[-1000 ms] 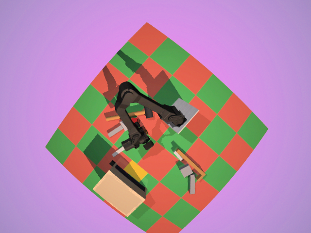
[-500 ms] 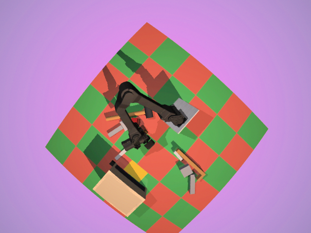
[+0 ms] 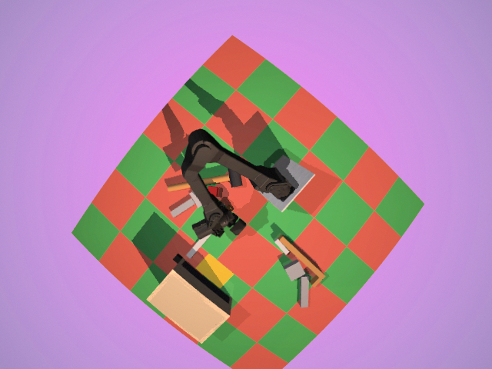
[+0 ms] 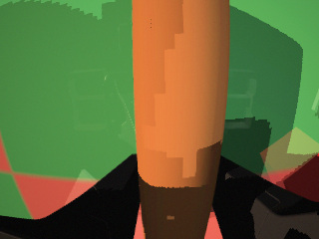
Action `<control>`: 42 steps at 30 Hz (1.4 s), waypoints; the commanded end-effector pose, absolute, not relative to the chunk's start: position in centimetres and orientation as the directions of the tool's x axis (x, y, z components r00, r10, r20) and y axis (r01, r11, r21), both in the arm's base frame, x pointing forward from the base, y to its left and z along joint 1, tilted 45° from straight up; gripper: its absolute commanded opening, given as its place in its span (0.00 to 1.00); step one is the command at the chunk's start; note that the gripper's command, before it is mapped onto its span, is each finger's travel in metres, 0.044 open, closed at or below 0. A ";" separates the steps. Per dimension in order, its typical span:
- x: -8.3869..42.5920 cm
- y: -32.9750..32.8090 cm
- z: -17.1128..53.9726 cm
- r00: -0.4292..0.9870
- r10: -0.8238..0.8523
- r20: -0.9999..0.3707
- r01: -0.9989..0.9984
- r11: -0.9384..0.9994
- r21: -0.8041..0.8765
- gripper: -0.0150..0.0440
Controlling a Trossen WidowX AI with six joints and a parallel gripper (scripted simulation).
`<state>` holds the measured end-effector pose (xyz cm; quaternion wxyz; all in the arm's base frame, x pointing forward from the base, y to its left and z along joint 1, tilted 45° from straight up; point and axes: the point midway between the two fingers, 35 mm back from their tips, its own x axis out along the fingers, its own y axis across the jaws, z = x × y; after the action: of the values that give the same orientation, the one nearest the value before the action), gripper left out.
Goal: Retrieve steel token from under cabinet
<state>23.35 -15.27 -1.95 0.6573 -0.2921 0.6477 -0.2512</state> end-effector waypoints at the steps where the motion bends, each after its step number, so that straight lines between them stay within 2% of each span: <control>1: 23.5 -15.1 -1.9 0.041 -0.707 -0.706 -0.089 0.701 -0.707 0.25; 9: 23.5 -15.1 -2.0 0.041 -0.707 -0.706 -0.142 0.695 -0.705 0.25; 16: 23.3 -15.3 -2.0 0.035 -0.709 -0.705 -0.124 0.697 -0.707 0.57; 17: 23.3 -15.3 -2.0 0.034 -0.709 -0.705 -0.124 0.697 -0.707 0.59; 22: 23.3 -15.3 -2.0 0.034 -0.708 -0.705 -0.124 0.697 -0.706 0.59; 25: 23.3 -15.3 -2.0 0.041 -0.707 -0.706 -0.124 0.697 -0.706 0.71; 41: 23.1 -15.6 -2.3 0.041 -0.707 -0.706 -0.125 0.697 -0.706 0.71; 42: 23.4 -15.6 -1.9 0.043 -0.711 -0.701 -0.113 0.694 -0.711 0.67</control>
<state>23.43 -15.66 -1.95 0.6492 -0.3162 0.6524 -0.2303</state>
